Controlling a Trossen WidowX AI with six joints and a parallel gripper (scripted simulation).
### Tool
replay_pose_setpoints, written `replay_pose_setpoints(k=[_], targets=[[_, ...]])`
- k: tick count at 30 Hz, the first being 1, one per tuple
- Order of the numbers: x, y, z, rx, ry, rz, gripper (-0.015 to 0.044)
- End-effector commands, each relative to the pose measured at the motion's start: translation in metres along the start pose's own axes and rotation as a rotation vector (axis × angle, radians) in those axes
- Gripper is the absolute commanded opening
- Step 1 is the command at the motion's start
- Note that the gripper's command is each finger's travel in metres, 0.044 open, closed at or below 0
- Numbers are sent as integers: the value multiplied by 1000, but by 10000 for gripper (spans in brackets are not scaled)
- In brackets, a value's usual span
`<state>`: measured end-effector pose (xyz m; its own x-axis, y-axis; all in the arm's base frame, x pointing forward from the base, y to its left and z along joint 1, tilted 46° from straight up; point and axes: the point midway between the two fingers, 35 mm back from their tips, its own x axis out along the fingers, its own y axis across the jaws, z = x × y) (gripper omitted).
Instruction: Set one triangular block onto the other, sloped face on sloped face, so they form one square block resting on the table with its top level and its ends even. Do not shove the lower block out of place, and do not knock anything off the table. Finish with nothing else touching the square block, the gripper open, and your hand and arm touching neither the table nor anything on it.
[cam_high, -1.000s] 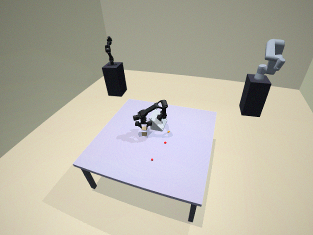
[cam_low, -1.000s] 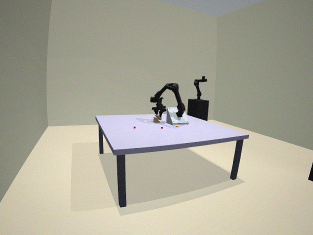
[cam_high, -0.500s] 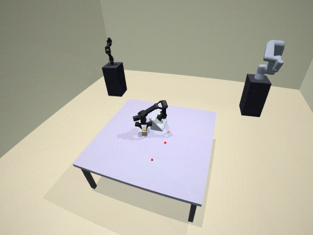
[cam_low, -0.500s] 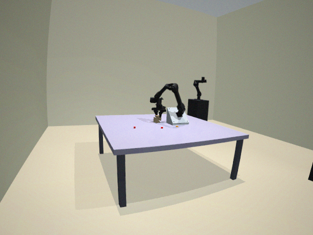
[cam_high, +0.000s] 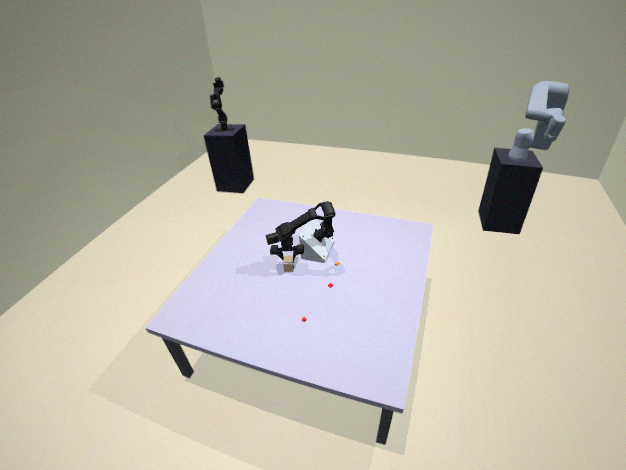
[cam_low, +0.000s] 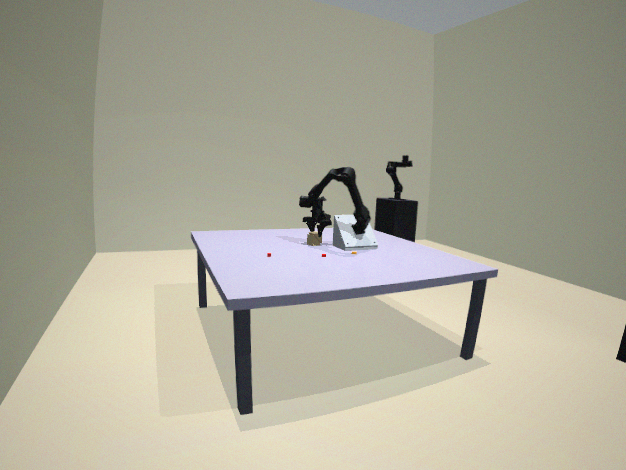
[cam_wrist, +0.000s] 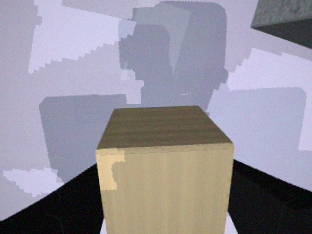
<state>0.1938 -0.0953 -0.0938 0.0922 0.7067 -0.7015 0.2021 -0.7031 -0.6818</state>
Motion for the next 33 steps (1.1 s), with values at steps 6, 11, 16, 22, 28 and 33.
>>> replay_pose_setpoints(k=[6,11,16,22,28,33], targets=[[5,0,-2,3,5,-2,0],[8,0,-3,2,5,-3,0],[8,0,-3,2,6,-3,0],[8,0,-3,4,7,-4,0],[8,0,-4,4,8,-4,0],[9,0,-4,4,8,-4,0]])
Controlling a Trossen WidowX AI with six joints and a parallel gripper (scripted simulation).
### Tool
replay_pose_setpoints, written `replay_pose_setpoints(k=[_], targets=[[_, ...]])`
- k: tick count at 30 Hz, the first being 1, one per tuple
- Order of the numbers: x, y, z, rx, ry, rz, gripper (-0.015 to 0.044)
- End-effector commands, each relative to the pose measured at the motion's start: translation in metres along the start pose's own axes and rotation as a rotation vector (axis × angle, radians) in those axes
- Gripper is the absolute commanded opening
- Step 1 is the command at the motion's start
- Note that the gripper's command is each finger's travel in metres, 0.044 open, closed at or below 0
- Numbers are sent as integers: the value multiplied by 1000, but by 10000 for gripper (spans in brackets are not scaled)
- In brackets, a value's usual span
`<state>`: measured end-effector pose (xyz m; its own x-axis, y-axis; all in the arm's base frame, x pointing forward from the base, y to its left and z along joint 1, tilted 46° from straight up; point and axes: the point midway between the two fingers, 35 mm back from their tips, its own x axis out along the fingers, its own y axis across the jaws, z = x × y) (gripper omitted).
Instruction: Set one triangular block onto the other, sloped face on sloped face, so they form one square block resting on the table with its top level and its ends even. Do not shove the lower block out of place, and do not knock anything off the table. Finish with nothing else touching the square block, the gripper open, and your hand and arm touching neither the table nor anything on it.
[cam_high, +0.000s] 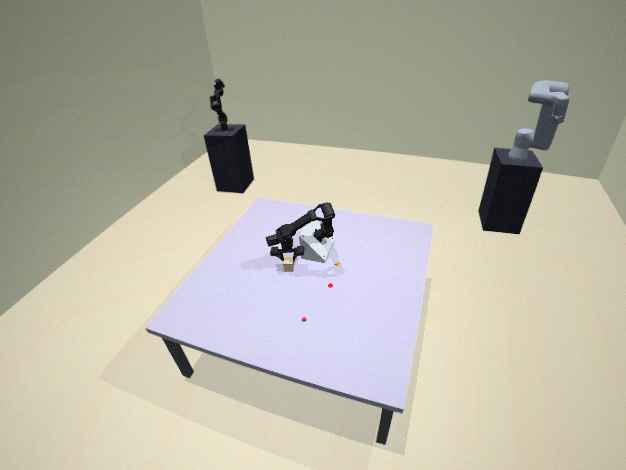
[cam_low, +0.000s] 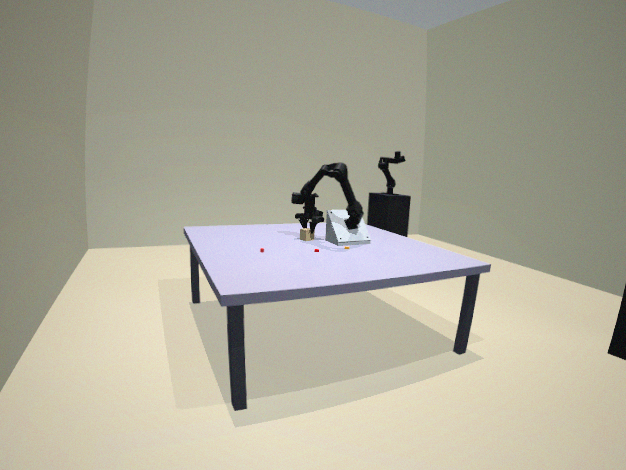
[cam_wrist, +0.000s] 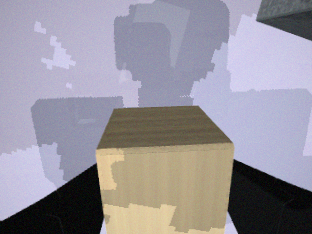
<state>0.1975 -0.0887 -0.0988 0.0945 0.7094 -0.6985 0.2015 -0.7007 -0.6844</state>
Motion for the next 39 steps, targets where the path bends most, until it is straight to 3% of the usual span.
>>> replay_pose_setpoints(k=[1,17,33,39], targets=[[1,0,-1,3,5,-1,0],[1,0,-1,3,6,-2,0],[1,0,0,1,1,-1,420],[1,0,0,1,1,-1,440]])
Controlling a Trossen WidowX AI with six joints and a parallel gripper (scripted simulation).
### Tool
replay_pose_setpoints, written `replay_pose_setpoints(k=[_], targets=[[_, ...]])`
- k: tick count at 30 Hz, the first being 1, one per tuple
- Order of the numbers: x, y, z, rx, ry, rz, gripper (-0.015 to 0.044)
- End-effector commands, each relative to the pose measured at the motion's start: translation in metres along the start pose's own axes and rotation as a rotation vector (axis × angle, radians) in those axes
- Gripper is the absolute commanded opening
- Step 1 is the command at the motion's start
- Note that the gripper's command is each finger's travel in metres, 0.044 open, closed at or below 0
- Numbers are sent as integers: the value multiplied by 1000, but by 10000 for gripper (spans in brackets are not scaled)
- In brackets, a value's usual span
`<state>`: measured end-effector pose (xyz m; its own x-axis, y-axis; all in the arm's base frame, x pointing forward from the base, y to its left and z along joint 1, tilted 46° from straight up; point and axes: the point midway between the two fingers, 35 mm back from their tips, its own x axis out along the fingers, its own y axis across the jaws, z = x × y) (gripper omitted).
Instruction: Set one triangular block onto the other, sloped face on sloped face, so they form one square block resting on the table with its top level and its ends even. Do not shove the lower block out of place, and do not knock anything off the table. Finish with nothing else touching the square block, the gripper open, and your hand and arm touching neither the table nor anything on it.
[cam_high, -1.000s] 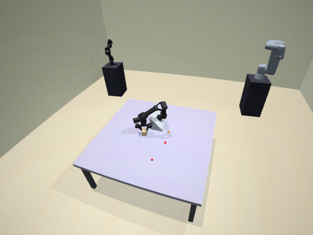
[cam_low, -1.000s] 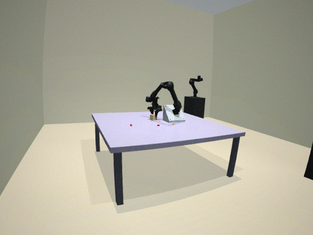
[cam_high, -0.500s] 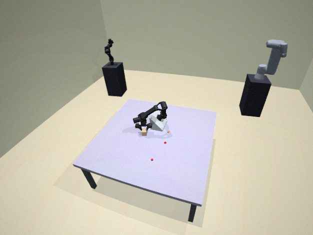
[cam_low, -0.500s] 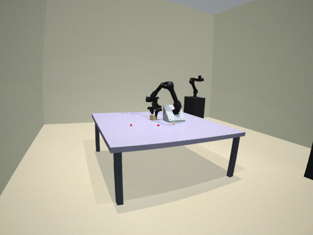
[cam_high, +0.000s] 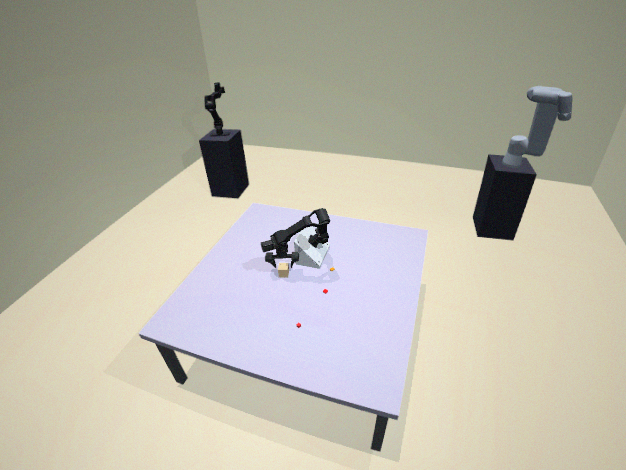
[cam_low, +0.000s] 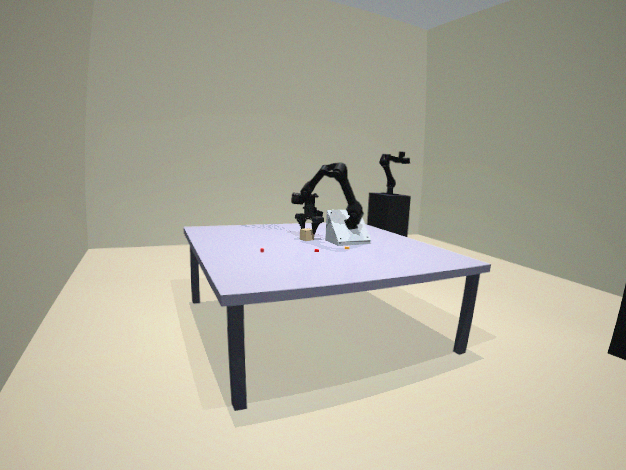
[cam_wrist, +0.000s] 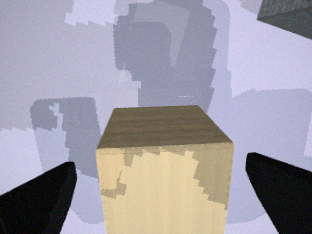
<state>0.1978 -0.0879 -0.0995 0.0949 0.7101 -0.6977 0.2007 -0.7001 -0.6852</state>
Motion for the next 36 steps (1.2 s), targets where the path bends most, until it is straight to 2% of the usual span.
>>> replay_pose_setpoints(k=[1,3,5,9,11,36], targets=[[0,0,0,0,0,0,440],[-3,1,0,0,0,1,440],[-22,4,-2,1,-1,3,440],[-87,4,-2,2,-2,5,440],[-108,1,0,1,-2,3,440],[-107,5,-2,5,14,21,440]])
